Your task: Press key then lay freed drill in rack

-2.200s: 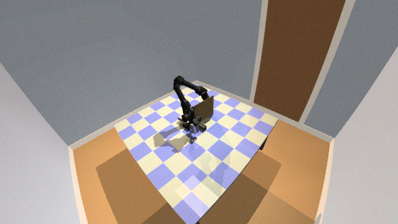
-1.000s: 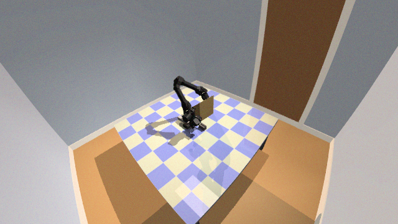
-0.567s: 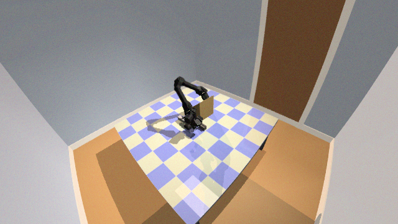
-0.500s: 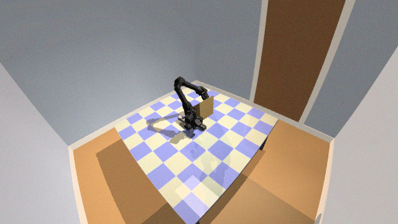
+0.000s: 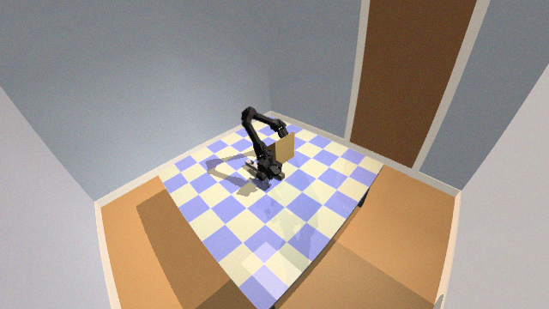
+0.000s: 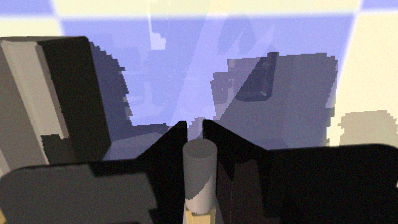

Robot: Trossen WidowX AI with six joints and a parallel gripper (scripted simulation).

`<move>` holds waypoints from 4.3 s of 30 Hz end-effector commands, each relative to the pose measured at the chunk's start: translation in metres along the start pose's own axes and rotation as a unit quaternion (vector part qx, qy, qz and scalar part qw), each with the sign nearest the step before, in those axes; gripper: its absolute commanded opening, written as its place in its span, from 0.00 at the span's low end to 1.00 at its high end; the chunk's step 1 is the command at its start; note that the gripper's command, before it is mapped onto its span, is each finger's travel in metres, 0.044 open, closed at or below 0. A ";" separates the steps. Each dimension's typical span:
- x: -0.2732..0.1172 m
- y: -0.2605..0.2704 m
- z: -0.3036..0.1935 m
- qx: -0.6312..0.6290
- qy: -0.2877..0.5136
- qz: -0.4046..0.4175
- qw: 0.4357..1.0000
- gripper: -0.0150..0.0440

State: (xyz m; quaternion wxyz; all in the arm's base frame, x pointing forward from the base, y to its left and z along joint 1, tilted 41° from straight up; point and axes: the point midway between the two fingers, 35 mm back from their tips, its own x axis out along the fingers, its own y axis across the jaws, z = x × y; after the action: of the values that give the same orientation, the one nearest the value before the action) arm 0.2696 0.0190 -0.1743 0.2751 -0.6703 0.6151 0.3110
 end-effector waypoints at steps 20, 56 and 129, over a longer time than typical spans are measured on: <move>0.001 -0.003 -0.004 0.004 -0.002 -0.004 1.000 1.00; 0.005 -0.004 -0.014 0.004 -0.002 -0.004 1.000 1.00; 0.003 0.000 -0.017 0.004 -0.002 -0.004 1.000 0.25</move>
State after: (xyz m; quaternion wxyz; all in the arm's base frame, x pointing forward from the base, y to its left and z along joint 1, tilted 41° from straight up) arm 0.2727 0.0039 -0.1671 0.2823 -0.6695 0.6133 0.3096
